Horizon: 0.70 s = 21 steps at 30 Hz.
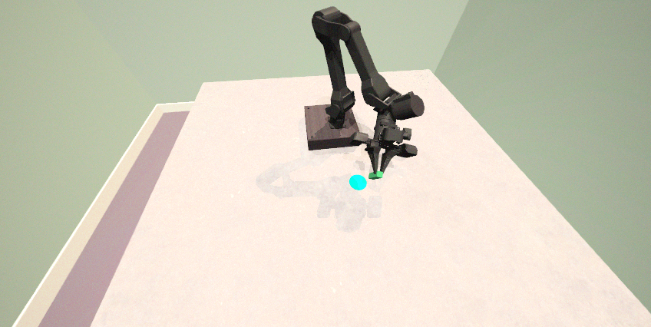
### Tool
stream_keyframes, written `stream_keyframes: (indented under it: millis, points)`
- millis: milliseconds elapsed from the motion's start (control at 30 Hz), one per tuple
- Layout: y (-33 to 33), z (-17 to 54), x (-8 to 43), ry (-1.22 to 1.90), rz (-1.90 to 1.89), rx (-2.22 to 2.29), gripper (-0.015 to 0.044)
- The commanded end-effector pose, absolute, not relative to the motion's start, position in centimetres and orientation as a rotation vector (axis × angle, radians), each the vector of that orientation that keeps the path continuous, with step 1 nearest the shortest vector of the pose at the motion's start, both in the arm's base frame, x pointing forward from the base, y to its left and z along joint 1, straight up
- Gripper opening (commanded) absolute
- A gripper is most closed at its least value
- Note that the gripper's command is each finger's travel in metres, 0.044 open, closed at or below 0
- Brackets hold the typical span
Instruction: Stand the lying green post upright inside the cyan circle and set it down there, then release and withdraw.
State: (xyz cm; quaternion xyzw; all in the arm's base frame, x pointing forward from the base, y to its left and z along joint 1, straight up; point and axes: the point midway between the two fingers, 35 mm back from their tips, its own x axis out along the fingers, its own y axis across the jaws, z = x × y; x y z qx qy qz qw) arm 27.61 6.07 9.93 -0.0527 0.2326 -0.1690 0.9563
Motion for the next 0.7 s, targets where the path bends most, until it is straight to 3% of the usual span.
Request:
stream_keyframes:
  millis: [0, 667]
  points:
    - [6.1, 10.1, 27.4, 0.447, -0.345, -0.108, 0.0023]
    - [6.0, 10.5, 26.2, 0.335, -0.363, -0.088, 0.0023]
